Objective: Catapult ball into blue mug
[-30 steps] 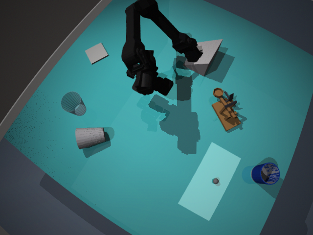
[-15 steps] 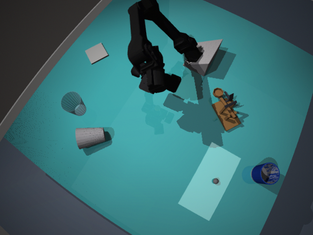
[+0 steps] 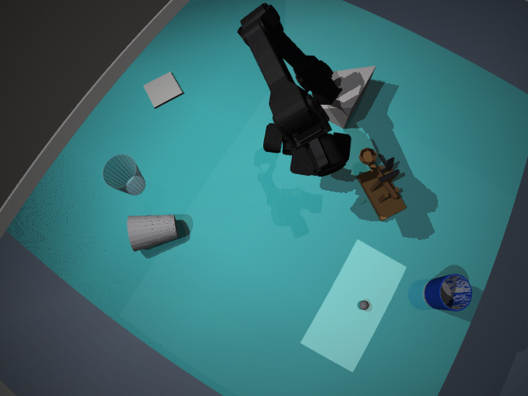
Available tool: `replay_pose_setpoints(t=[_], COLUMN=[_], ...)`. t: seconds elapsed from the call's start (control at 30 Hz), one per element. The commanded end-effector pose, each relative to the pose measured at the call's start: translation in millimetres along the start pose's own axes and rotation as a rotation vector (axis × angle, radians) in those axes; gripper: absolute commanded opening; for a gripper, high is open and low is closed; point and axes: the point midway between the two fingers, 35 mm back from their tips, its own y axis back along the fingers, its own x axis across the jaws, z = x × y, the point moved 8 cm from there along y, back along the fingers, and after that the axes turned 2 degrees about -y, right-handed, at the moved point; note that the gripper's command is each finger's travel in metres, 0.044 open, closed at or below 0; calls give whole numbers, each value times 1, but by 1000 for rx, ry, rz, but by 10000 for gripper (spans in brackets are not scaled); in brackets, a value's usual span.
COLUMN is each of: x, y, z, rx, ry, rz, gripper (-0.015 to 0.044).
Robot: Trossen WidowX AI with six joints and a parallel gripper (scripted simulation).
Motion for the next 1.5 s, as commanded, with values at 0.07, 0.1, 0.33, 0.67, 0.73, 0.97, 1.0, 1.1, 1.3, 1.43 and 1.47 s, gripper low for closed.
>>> replay_pose_setpoints(t=[0.07,0.1,0.33,0.67,0.73,0.97,1.0,1.1,1.3,1.43,1.47], x=[45,52,98,157,168,194,194,194,193,193,193], y=[-5,-6,-14,-33,-38,-53,-53,-56,-68,-70,-71], z=[-1,-2,-12,-34,-39,-54,-54,-54,-53,-52,-52], rx=[40,47,101,193,212,267,267,267,267,267,267], ry=[136,157,295,474,507,591,591,591,591,591,591], rz=[-10,-13,-38,-93,-106,-146,-146,-146,-146,-146,-146], gripper=[0,0,0,0,0,0,0,0,0,0,0])
